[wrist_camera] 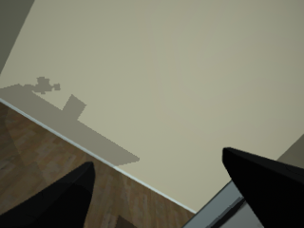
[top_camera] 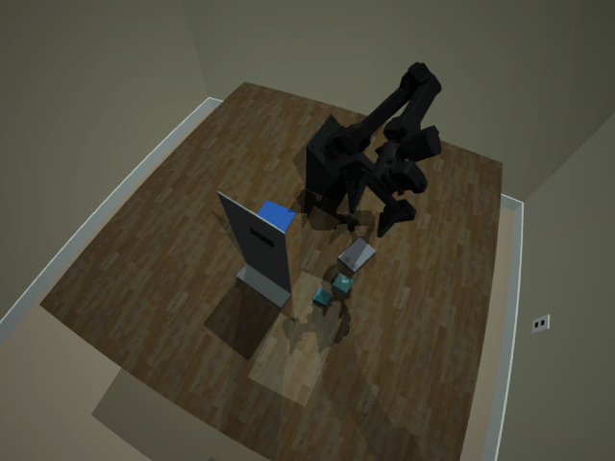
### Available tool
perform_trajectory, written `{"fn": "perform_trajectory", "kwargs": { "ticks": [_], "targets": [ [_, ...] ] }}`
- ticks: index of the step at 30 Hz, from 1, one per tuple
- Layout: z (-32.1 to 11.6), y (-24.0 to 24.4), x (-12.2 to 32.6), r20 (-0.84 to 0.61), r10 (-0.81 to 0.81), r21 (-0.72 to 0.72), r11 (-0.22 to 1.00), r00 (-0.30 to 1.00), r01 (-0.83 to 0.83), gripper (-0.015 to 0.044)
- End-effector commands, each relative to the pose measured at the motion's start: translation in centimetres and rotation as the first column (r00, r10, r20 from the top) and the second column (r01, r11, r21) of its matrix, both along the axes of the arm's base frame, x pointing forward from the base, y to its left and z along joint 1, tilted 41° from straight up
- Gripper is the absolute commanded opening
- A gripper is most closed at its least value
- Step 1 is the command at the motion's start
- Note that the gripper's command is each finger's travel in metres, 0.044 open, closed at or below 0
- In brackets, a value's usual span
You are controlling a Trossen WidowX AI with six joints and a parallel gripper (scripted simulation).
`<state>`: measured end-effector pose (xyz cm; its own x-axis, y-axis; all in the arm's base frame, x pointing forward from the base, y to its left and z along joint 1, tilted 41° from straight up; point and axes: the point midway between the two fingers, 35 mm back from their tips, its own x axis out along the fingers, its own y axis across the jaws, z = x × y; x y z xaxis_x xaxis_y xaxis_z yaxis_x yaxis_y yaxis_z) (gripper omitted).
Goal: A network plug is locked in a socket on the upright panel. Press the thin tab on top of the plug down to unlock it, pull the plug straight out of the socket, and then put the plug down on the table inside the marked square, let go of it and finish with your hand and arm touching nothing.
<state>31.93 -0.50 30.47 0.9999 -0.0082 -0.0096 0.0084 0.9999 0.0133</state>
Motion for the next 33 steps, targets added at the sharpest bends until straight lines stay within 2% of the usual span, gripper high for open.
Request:
{"fn": "perform_trajectory", "kwargs": {
  "ticks": [1,9,10,21,33],
  "targets": [
    [-0.1,0.0,0.0,-0.001,-0.002,-0.004,1.000,1.000,0.002,0.0374],
    [-4.3,-2.0,-0.6,-0.055,-0.089,-0.202,0.976,0.995,0.076,0.0164],
    [-4.9,-2.3,-0.7,-0.063,-0.101,-0.229,0.970,0.993,0.084,0.0156],
    [-11.0,-5.1,-2.7,-0.144,-0.231,-0.499,0.857,0.962,0.131,0.0156],
    [-17.2,-7.4,-5.8,-0.222,-0.355,-0.743,0.665,0.908,0.078,0.0156]
  ]
}}
